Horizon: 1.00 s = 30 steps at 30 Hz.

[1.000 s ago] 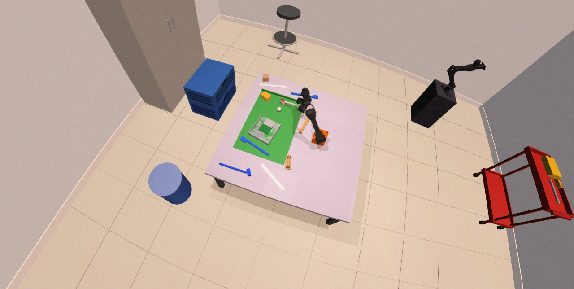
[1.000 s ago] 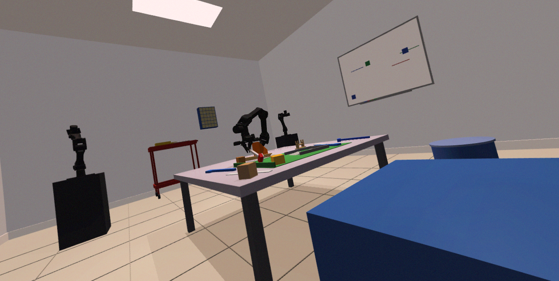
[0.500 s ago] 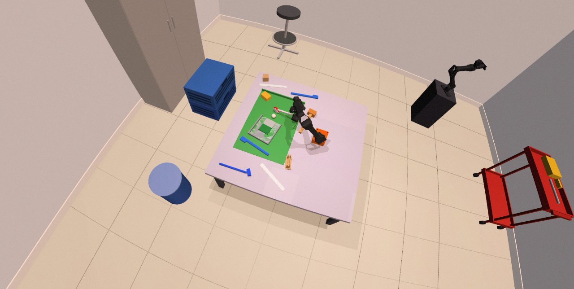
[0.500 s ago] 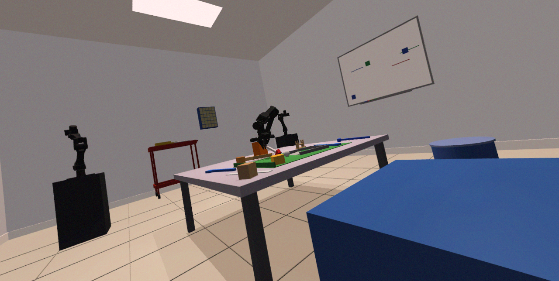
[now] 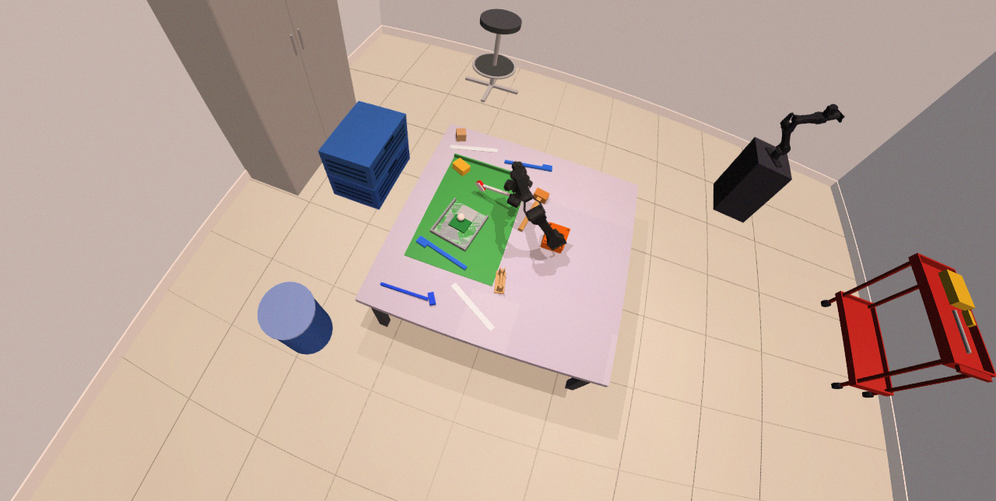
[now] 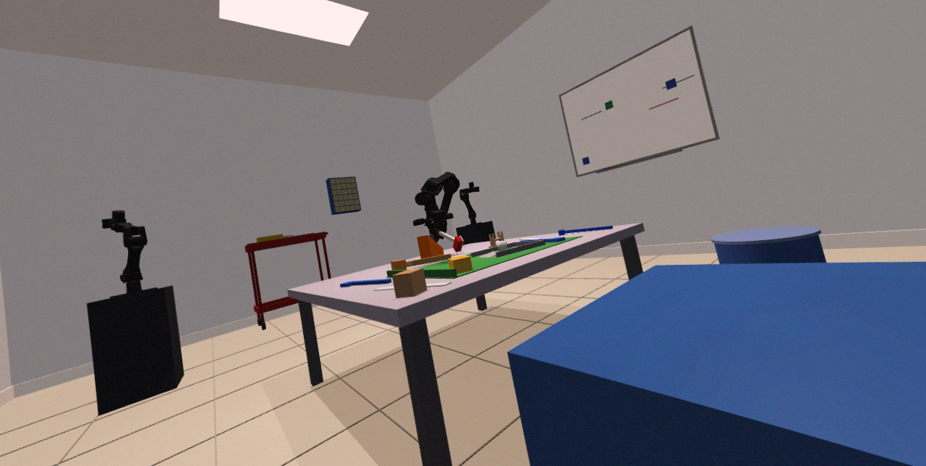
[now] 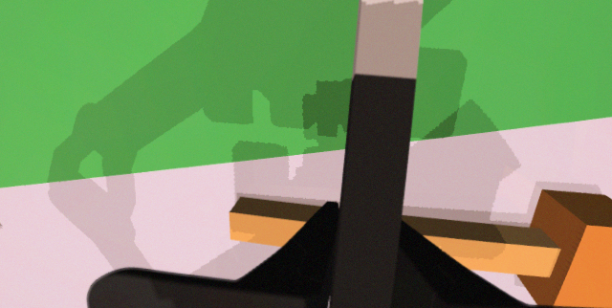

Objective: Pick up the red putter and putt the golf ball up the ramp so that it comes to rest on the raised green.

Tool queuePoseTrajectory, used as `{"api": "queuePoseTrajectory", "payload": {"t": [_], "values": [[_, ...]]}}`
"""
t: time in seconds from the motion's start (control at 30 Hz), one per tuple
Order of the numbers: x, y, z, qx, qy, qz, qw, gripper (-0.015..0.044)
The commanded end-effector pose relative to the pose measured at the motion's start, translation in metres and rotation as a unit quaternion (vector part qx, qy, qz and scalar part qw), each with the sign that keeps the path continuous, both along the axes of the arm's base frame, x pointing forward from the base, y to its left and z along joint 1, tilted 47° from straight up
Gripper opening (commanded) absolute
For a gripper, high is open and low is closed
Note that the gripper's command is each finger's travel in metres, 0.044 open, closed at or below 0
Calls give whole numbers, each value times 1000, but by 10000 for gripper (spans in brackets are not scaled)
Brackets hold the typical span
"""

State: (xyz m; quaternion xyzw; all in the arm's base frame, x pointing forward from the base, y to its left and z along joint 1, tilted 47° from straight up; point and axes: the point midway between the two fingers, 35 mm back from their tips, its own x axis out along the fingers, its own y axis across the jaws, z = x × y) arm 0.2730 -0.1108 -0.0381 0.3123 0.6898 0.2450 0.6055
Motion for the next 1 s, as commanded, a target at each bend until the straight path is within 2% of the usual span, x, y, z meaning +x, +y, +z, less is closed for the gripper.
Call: {"api": "queuePoseTrajectory", "payload": {"t": [0.0, 0.97], "values": [[2, -9, 10, -6, -7, 0, 1000, 0], [0, -4, 4, -1, -2, -1, 1000, 0]]}}
